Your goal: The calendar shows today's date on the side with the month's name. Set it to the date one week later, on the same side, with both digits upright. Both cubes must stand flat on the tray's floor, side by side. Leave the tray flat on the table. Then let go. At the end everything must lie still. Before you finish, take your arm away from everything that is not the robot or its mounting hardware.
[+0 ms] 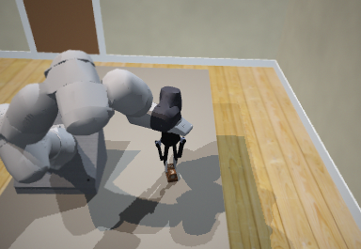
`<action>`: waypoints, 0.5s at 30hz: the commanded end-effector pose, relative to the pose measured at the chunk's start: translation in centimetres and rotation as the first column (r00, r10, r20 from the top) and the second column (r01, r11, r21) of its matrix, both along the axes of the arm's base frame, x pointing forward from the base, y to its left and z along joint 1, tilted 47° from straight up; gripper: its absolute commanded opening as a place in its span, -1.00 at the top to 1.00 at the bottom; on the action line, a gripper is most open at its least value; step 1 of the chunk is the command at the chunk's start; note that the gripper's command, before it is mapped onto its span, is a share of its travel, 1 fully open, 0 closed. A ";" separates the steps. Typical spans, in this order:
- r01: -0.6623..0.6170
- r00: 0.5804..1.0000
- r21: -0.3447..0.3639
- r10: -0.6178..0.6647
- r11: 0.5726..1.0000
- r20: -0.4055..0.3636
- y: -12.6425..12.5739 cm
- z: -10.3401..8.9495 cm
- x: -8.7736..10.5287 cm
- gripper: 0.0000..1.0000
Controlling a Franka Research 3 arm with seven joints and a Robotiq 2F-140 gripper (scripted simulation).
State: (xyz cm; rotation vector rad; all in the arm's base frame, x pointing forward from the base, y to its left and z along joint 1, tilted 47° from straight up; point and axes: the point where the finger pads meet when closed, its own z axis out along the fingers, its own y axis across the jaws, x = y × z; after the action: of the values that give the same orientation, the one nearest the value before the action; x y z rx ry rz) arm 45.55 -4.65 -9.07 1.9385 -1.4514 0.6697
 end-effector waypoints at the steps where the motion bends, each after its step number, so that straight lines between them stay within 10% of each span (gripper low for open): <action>1: 0.003 1.000 0.001 -0.003 1.000 0.006 0.0 0.0 0.1 0.66; 15: 0.003 1.000 0.001 -0.003 1.000 0.006 0.0 0.0 0.1 0.56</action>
State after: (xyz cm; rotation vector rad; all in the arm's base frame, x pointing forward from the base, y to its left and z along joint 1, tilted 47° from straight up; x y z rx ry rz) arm 45.55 -4.65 -9.07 1.9385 -1.4514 0.6697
